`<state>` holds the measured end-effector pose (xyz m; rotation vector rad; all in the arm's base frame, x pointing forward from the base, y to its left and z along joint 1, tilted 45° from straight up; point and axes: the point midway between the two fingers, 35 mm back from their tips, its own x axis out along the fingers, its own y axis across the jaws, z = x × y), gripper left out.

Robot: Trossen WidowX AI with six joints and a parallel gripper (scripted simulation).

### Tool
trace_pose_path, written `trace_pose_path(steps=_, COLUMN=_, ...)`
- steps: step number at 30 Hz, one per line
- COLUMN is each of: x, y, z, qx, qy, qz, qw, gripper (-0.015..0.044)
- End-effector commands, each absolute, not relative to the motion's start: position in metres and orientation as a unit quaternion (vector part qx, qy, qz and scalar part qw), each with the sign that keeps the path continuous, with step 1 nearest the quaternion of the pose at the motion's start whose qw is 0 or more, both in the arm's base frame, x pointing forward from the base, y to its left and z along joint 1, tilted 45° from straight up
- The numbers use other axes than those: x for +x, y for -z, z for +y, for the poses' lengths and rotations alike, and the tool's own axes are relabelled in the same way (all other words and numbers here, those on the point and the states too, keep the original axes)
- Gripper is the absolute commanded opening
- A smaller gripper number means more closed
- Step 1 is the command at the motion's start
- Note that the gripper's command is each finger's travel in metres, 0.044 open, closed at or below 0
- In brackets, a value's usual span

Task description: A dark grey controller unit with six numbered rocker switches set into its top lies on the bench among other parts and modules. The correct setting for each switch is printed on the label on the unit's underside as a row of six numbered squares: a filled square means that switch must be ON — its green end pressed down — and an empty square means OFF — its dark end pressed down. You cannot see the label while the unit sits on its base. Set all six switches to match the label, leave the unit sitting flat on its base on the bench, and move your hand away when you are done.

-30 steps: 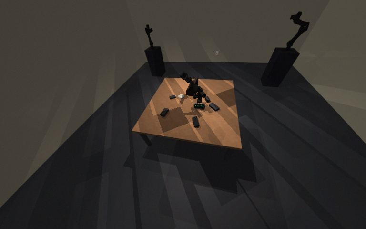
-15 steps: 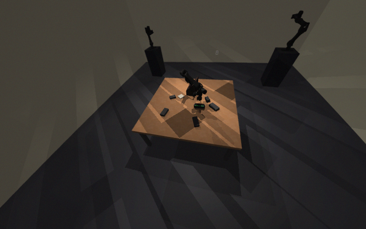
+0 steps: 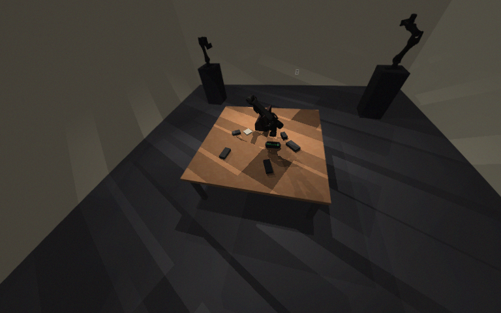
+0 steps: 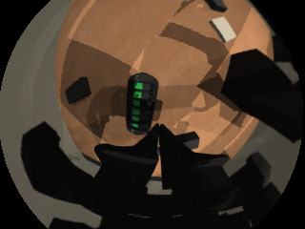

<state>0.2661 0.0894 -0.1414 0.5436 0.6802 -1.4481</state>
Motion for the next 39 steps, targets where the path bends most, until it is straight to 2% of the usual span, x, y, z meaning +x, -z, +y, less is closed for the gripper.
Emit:
trace_pose_path(steps=1, x=0.265, y=0.141, z=0.09, qx=0.242, qy=0.642, qz=0.302, qw=0.662, gripper=0.0)
trace_pose_path(steps=5, x=0.265, y=0.141, z=0.09, qx=0.242, qy=0.642, qz=0.302, qw=0.662, gripper=0.0)
trace_pose_path(steps=22, x=0.266, y=0.141, z=0.089, qx=0.241, qy=0.641, qz=0.301, qw=0.664, gripper=0.044)
trace_pose_path(steps=24, x=0.266, y=0.141, z=0.089, qx=0.241, qy=0.641, qz=0.301, qw=0.664, gripper=0.044)
trace_pose_path(steps=39, x=0.342, y=0.195, z=0.101, qx=0.211, qy=0.669, qz=0.334, qw=0.629, gripper=0.0046)
